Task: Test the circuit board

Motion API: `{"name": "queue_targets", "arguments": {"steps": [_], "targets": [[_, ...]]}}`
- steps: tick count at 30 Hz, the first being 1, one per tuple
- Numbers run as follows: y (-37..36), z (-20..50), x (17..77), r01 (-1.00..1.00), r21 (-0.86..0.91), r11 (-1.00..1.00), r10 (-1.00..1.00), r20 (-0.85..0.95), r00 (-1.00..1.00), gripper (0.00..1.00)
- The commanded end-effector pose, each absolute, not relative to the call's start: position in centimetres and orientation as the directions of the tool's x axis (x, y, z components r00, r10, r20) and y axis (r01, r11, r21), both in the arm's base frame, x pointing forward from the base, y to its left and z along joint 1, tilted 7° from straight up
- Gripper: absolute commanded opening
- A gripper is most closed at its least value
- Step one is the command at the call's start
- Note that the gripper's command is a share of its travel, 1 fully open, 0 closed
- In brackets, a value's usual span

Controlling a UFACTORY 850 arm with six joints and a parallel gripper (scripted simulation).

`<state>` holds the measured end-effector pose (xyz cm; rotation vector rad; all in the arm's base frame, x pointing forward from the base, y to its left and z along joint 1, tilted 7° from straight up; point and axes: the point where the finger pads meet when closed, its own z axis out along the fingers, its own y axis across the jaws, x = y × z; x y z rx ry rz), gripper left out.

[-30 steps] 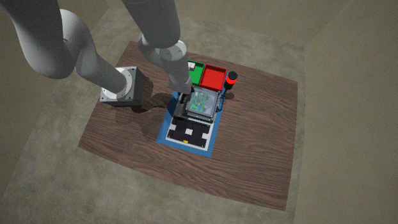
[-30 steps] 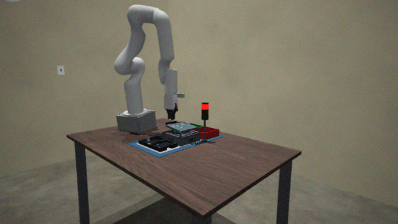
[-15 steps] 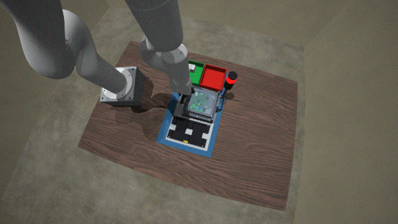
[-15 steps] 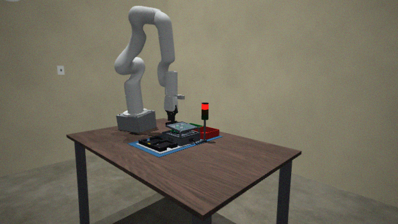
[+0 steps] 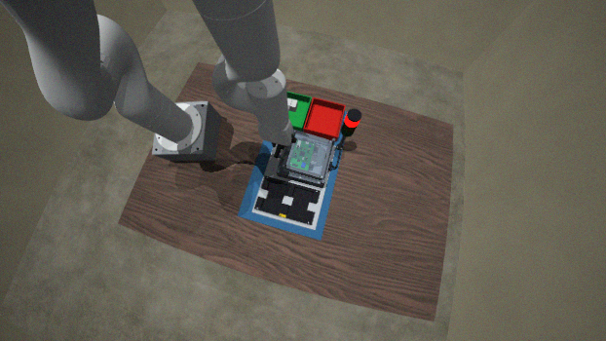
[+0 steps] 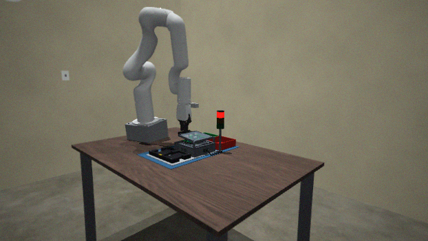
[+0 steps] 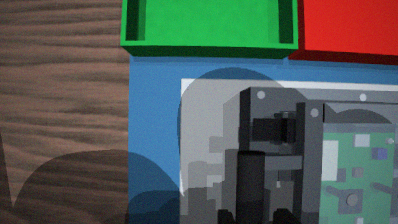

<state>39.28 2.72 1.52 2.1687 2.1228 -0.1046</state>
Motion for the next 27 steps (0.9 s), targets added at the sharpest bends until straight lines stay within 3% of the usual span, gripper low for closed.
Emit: {"name": "queue_targets", "arguments": {"steps": [1, 20, 21, 27], "targets": [[2.7, 1.0, 39.4, 0.999, 0.034, -0.019, 0.992, -0.122, 0.023, 0.28], [2.5, -0.6, 39.4, 0.999, 0.034, -0.019, 0.992, -0.122, 0.023, 0.28], [2.5, -0.6, 39.4, 0.999, 0.034, -0.019, 0.992, -0.122, 0.023, 0.0], [2.5, -0.6, 39.4, 0.999, 0.034, -0.019, 0.992, -0.122, 0.023, 0.0]]}}
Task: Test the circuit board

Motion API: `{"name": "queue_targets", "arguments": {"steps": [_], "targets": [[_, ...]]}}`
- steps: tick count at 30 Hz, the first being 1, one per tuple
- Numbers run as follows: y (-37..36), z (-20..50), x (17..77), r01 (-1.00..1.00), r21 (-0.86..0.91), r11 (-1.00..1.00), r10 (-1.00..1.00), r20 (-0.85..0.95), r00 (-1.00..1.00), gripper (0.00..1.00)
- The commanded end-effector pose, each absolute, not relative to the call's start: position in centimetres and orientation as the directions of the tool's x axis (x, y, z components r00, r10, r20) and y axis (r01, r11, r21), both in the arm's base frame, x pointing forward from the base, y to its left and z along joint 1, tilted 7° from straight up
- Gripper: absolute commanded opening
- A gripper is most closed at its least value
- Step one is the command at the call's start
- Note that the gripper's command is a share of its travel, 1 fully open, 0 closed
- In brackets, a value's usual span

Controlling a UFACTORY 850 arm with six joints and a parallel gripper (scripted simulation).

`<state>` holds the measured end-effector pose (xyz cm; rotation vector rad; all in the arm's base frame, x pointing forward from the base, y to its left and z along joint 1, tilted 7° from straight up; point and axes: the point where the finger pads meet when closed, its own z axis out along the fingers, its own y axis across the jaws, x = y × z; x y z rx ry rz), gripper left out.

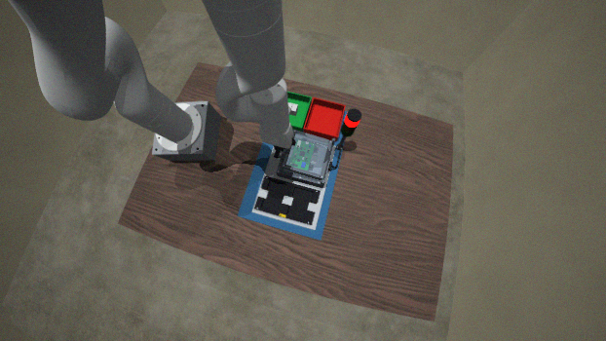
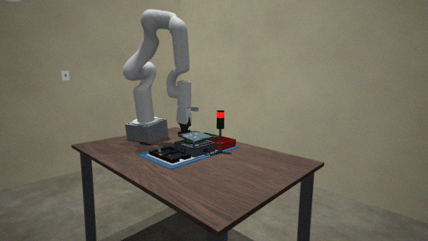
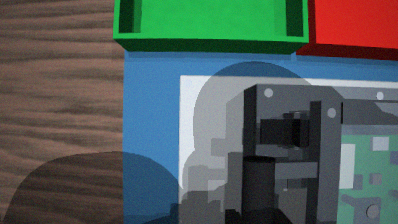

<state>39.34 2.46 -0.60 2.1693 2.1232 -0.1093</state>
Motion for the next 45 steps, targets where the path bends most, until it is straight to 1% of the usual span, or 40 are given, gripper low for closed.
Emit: {"name": "queue_targets", "arguments": {"steps": [1, 45], "targets": [[2.47, -0.59, 39.4, 0.999, 0.034, -0.019, 0.992, -0.122, 0.023, 0.0], [2.49, -0.18, 39.45, 0.999, 0.034, -0.019, 0.992, -0.123, 0.023, 0.0]]}}
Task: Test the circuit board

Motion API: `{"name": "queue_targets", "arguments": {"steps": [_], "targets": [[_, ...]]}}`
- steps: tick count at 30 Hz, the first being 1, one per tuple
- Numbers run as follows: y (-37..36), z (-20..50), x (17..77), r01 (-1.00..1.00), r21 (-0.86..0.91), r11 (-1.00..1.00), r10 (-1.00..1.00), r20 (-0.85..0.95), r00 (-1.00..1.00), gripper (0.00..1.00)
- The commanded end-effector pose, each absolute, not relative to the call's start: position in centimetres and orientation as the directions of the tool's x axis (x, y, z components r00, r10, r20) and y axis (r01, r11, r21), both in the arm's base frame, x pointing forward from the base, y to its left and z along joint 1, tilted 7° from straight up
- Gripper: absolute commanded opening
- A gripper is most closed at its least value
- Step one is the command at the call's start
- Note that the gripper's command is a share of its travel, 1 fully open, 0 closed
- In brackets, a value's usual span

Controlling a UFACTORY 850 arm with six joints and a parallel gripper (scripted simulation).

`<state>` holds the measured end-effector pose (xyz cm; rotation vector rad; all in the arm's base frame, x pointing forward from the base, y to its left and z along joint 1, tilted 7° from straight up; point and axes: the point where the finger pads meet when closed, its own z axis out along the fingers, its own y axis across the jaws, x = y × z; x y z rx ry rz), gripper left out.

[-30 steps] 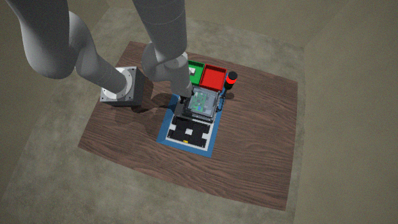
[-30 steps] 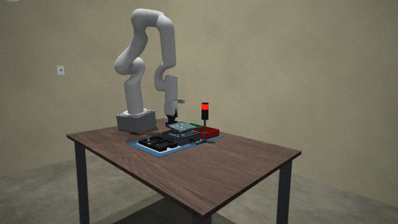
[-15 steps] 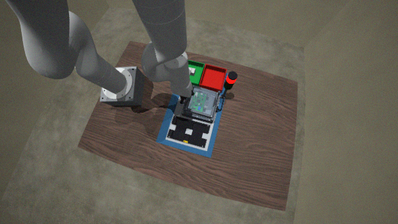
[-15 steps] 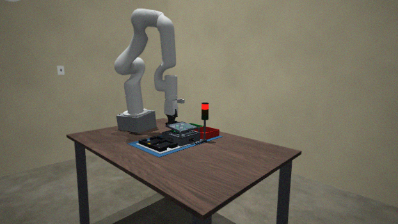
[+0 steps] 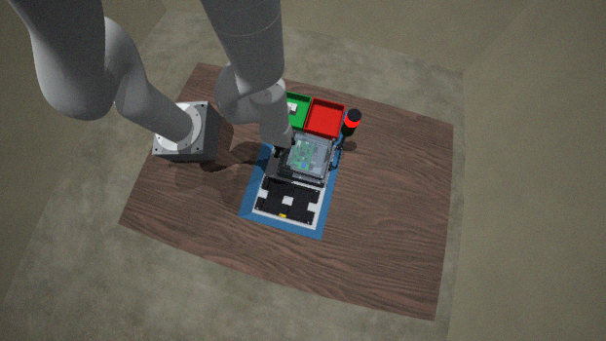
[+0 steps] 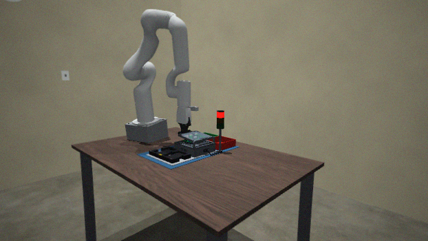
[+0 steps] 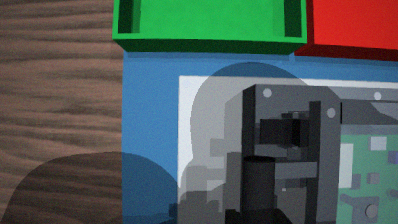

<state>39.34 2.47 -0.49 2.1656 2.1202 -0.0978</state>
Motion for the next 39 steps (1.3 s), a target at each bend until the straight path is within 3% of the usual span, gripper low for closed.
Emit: {"name": "queue_targets", "arguments": {"steps": [1, 39], "targets": [[2.5, -0.1, 39.5, 0.999, 0.034, -0.019, 0.992, -0.123, 0.023, 0.0], [3.2, 5.9, 40.9, 0.999, 0.034, -0.019, 0.992, -0.122, 0.023, 0.0]]}}
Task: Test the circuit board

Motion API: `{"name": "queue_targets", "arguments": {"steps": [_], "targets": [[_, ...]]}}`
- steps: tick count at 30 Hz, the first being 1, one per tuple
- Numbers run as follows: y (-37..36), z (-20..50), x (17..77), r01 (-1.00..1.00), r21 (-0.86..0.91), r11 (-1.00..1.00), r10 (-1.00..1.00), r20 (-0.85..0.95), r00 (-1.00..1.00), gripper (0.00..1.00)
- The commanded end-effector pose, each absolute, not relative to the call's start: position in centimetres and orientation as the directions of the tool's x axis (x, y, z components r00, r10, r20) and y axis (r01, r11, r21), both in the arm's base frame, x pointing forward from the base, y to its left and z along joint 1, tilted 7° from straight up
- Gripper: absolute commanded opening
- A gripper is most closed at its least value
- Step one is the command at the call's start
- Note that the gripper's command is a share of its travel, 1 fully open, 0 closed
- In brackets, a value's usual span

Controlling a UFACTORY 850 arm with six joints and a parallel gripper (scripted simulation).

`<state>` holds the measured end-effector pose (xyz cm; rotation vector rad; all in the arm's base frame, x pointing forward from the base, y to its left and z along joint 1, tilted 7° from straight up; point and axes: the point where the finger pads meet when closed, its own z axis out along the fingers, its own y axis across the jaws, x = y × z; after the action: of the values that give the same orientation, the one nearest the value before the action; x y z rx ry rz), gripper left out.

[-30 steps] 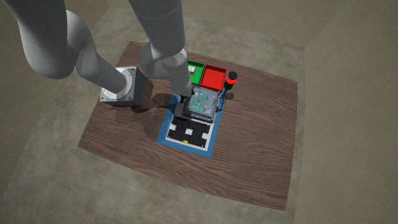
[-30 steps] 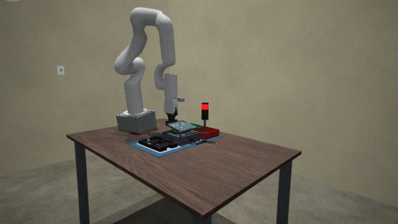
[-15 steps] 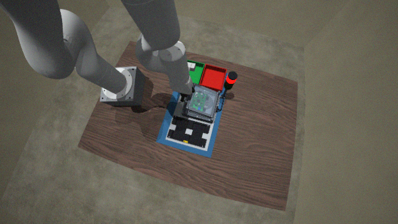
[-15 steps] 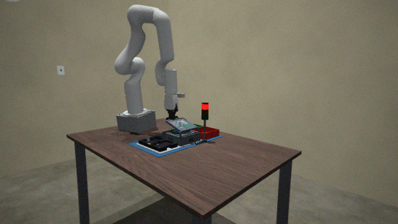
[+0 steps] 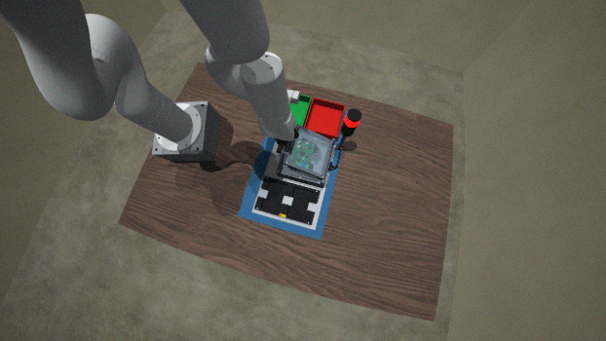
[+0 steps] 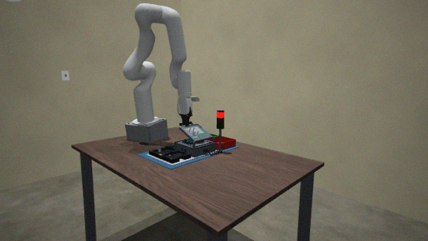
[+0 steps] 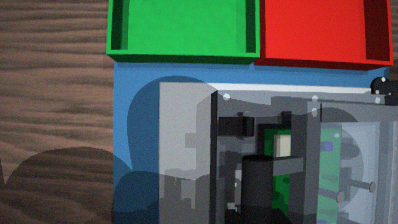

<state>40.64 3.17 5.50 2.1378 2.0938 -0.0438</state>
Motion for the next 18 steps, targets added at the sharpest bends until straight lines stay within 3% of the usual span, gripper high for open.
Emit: {"name": "queue_targets", "arguments": {"steps": [1, 9, 10, 18], "targets": [[3.23, 5.86, 40.91, 0.999, 0.034, -0.019, 0.992, -0.122, 0.023, 0.0], [3.23, 5.86, 40.91, 0.999, 0.034, -0.019, 0.992, -0.122, 0.023, 0.0], [3.23, 5.86, 40.91, 0.999, 0.034, -0.019, 0.992, -0.122, 0.023, 0.28], [3.23, 5.86, 40.91, 0.999, 0.034, -0.019, 0.992, -0.122, 0.023, 0.28]]}}
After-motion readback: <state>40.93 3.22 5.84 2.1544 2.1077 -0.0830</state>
